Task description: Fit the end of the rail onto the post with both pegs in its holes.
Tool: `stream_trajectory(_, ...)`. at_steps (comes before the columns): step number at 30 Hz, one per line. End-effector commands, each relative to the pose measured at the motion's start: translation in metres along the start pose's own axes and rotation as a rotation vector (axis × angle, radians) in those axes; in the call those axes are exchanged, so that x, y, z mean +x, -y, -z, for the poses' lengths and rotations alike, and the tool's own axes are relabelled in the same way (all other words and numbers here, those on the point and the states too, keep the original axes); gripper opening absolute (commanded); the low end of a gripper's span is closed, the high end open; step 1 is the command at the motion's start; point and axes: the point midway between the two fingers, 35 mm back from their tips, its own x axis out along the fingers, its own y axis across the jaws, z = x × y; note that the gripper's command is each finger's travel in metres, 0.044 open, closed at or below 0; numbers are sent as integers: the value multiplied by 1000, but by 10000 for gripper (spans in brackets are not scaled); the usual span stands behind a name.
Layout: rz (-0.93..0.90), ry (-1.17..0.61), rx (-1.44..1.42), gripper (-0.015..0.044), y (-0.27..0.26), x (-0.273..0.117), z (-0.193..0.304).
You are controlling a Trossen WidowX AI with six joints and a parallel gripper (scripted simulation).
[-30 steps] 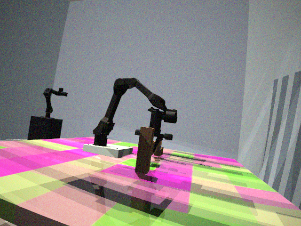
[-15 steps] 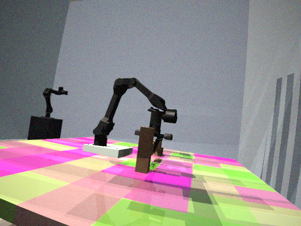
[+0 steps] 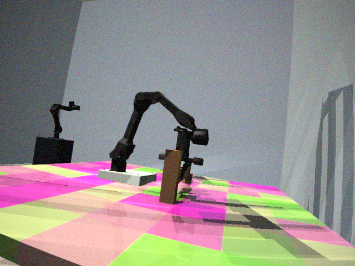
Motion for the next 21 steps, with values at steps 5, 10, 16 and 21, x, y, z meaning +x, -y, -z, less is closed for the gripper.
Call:
stream_trajectory(5, 2, -4, 0, 0, -1, 0, 5)
stream_trajectory(10, 2, -4, 0, 0, -1, -1, 7)
stream_trajectory(16, 2, -4, 0, 0, -1, -1, 8)
stream_trajectory(21, 2, -4, 0, 0, -1, -2, 10)
